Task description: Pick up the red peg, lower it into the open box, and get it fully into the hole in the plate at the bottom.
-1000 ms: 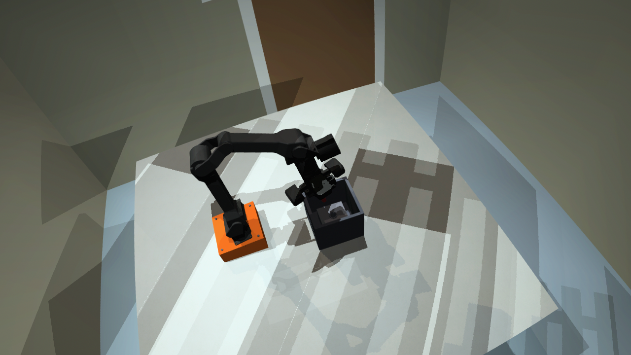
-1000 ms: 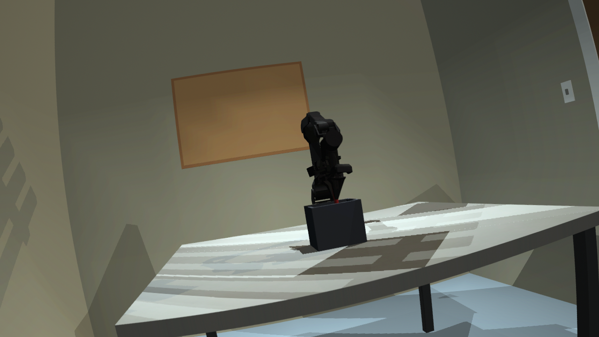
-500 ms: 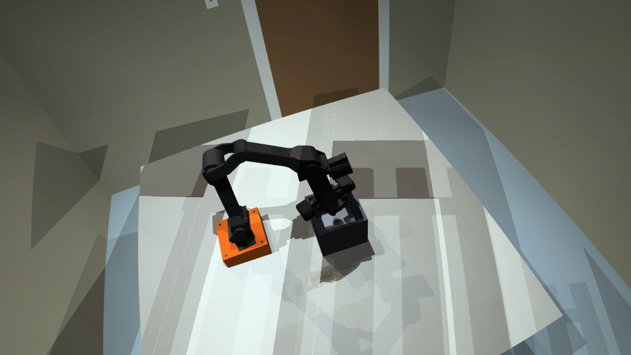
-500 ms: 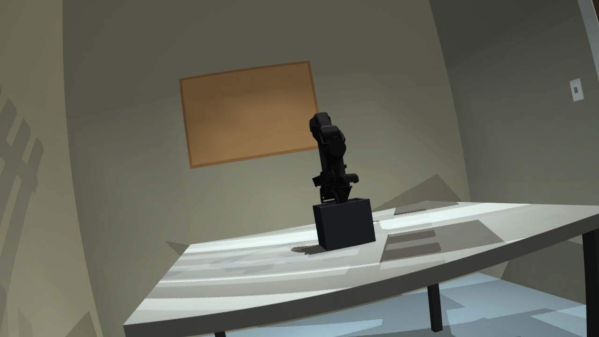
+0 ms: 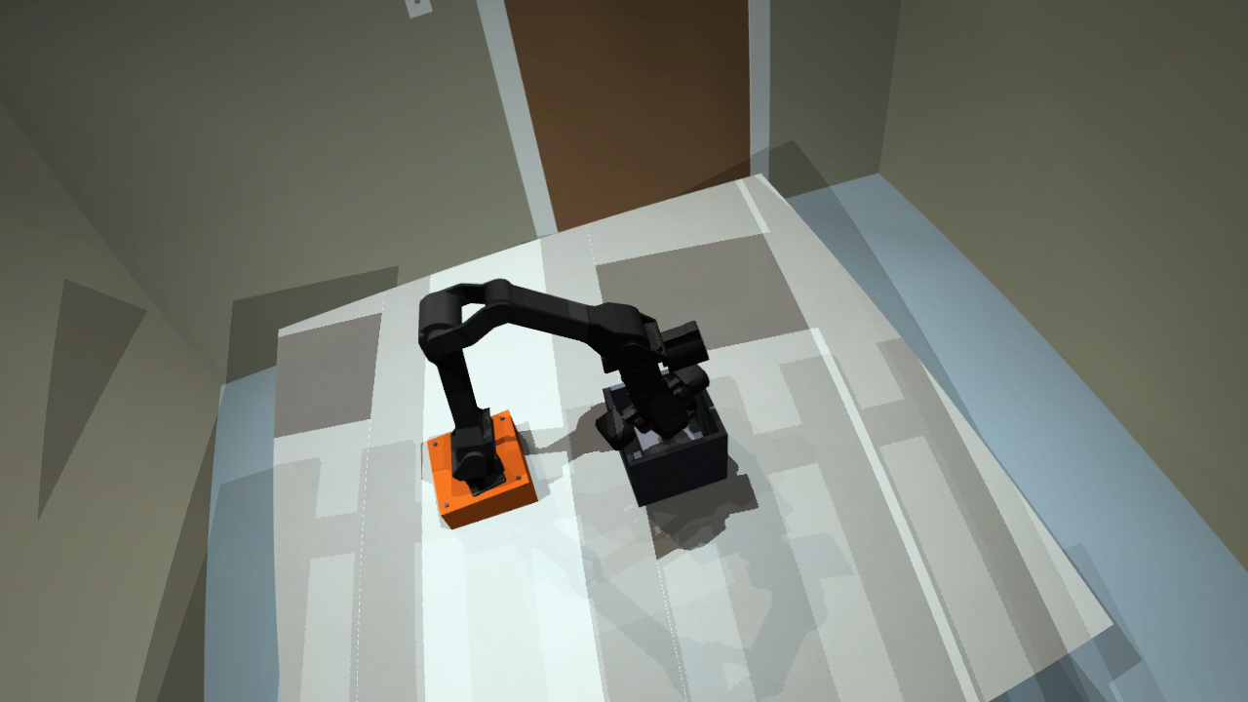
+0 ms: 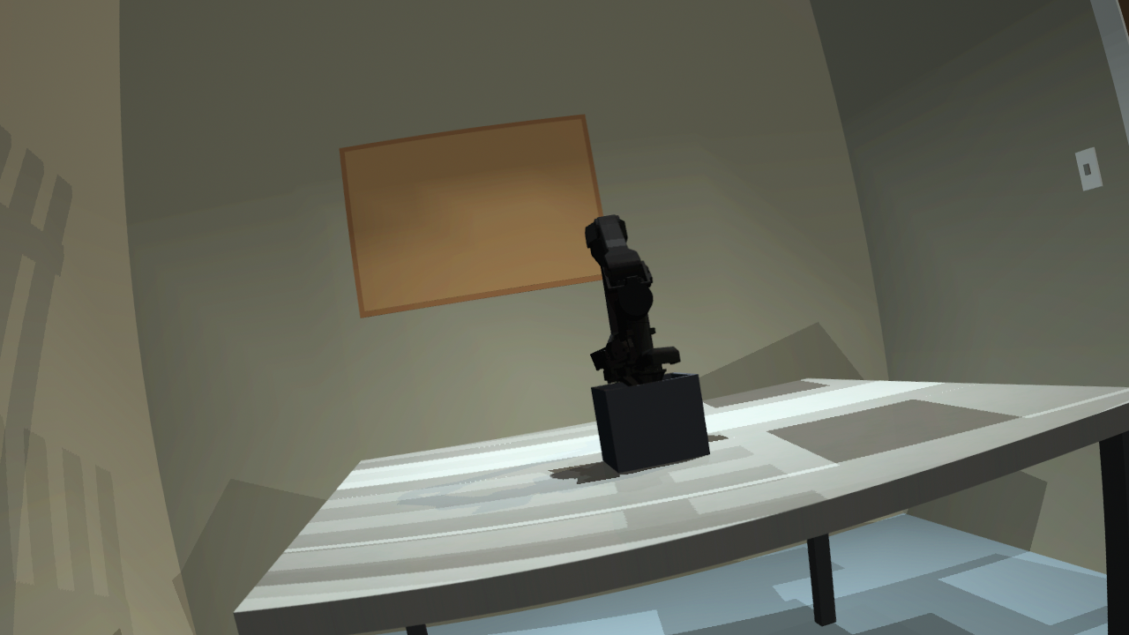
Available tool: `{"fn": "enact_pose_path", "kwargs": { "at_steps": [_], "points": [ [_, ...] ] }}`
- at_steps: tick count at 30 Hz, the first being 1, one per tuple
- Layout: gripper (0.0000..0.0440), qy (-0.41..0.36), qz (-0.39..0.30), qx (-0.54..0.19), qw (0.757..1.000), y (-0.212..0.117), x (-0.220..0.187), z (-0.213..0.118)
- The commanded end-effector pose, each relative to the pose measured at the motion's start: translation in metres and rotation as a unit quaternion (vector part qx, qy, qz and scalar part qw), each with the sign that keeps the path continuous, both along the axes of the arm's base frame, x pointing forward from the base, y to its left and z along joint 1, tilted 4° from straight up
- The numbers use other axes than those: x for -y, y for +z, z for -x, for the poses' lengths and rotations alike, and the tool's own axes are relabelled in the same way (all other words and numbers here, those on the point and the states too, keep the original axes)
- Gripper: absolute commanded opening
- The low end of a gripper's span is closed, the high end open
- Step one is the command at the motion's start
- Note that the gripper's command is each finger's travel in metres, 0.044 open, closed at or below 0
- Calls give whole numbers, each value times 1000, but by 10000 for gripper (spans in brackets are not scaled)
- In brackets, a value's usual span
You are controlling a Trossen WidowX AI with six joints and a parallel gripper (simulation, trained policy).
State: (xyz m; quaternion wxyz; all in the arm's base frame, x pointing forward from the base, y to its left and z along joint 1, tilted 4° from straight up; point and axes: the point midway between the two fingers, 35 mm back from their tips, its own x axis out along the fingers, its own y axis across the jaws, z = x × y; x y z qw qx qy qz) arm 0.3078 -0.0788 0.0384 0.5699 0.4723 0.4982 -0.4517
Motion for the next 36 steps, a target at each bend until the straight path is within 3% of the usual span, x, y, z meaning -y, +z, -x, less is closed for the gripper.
{"fn": "enact_pose_path", "kwargs": {
  "at_steps": [1, 5, 10, 16, 36],
  "points": [
    [68, 9, 3, -6, 1000, -5, 3, -2],
    [123, 15, -1, -16, 1000, -9, 2, -2],
    [116, 18, -17, -19, 1000, -7, 2, -4],
    [168, 17, -52, -13, 998, 4, 4, -10],
    [227, 15, -137, 27, 990, 41, 14, -23]
  ]
}}
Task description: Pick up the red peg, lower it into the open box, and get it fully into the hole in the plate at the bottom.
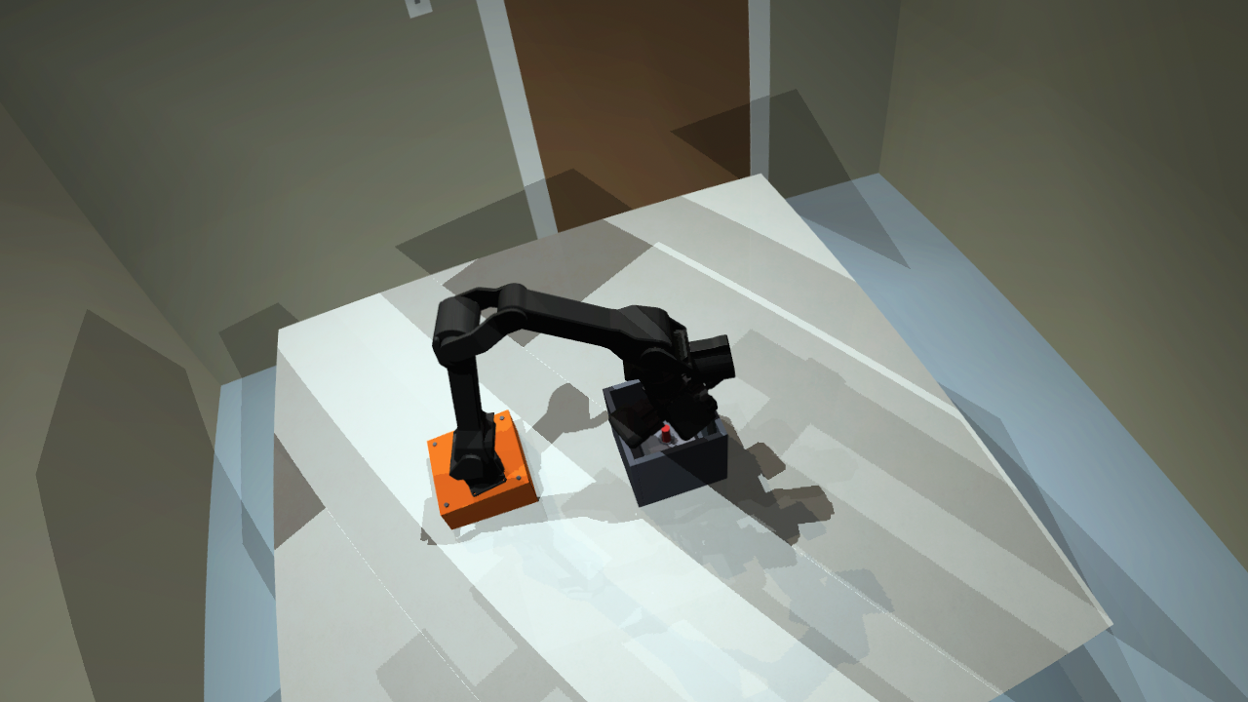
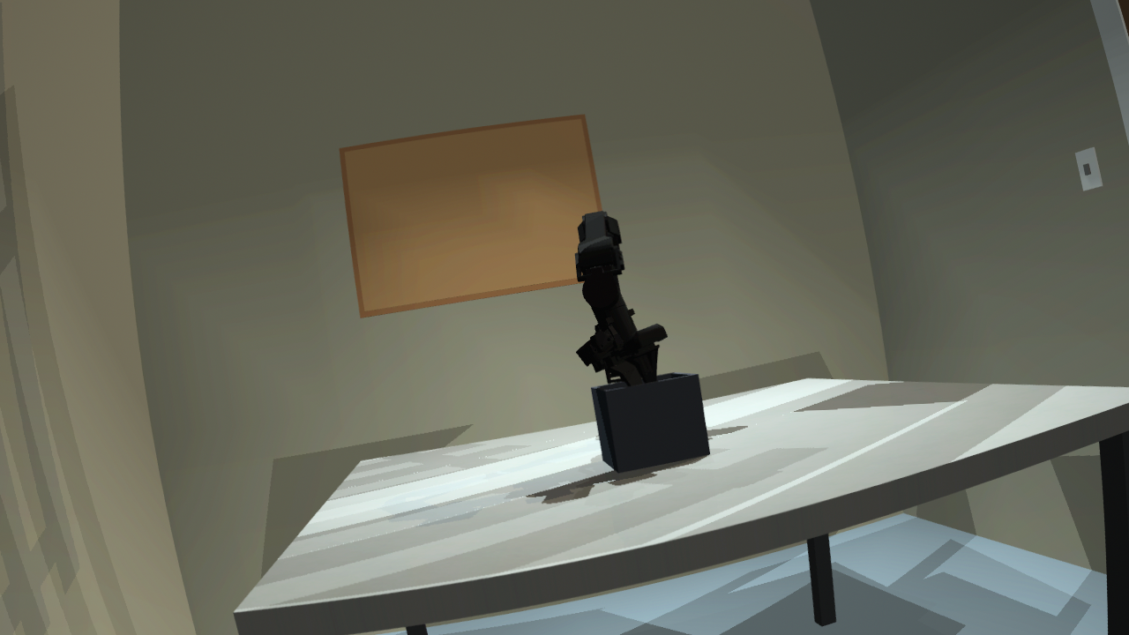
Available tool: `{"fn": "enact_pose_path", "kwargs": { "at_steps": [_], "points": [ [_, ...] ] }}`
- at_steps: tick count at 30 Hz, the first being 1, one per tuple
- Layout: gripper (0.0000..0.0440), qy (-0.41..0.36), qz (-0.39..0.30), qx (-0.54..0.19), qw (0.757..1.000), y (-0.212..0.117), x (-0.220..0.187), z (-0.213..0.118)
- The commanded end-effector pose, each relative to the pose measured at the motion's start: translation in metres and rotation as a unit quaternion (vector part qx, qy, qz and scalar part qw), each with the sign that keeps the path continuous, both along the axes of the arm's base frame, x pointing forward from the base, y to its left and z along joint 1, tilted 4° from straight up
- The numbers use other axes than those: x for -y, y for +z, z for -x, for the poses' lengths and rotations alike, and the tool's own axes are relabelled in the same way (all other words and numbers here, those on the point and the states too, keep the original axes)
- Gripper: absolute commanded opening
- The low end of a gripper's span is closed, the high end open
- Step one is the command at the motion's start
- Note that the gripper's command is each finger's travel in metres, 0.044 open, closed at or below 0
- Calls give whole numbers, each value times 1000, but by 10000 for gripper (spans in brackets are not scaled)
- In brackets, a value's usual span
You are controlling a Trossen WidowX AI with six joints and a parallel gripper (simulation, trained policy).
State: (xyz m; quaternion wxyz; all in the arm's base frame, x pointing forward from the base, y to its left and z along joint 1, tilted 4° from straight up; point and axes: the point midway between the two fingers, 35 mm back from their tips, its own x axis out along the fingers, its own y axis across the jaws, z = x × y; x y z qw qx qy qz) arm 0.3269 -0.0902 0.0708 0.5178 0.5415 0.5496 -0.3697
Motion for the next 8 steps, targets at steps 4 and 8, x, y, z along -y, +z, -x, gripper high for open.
{"fn": "enact_pose_path", "kwargs": {
  "at_steps": [4, 8],
  "points": [
    [237, -2, -17, 25, 1000, 17, 7, -8],
    [246, -3, -21, 40, 999, 26, 12, -12]
  ]
}}
